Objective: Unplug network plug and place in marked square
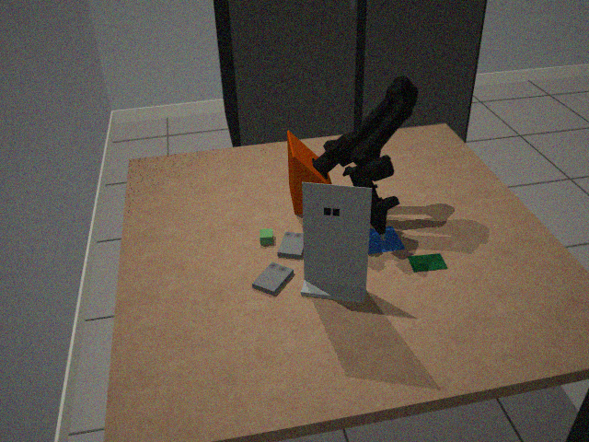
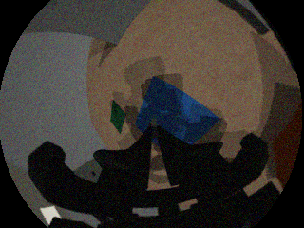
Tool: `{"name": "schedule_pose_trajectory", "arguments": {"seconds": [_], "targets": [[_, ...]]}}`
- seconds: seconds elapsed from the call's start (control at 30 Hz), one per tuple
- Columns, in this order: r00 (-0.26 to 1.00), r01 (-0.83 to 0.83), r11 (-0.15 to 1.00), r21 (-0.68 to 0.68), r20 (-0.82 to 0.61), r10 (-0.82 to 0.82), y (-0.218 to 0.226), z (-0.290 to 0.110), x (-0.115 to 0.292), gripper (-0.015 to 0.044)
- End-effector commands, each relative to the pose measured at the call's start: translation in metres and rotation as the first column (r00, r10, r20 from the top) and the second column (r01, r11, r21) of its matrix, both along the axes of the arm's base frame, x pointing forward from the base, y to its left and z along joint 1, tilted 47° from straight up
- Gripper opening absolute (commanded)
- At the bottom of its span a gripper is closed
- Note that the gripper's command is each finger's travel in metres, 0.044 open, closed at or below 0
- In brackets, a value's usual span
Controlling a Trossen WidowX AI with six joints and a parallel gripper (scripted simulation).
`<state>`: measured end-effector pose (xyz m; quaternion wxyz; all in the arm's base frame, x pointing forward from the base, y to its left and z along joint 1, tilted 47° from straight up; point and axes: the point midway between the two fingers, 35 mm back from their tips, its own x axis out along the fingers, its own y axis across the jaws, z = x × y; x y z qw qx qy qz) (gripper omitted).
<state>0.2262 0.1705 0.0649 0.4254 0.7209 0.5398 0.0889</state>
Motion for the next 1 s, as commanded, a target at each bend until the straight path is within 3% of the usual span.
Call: {"name": "schedule_pose_trajectory", "arguments": {"seconds": [0.0, 0.77, 0.97], "targets": [[1.0, 0.001, 1.0, 0.0, -0.013, -0.001, 0.0025, -0.0048, -0.004, 0.0], [1.0, 0.001, 1.0, 0.002, -0.007, -0.001, 0.0062, -0.005, -0.0022, 0.0], [1.0, 0.001, 1.0, 0.002, -0.007, -0.001, 0.0062, -0.005, -0.0022, 0.0156]]}}
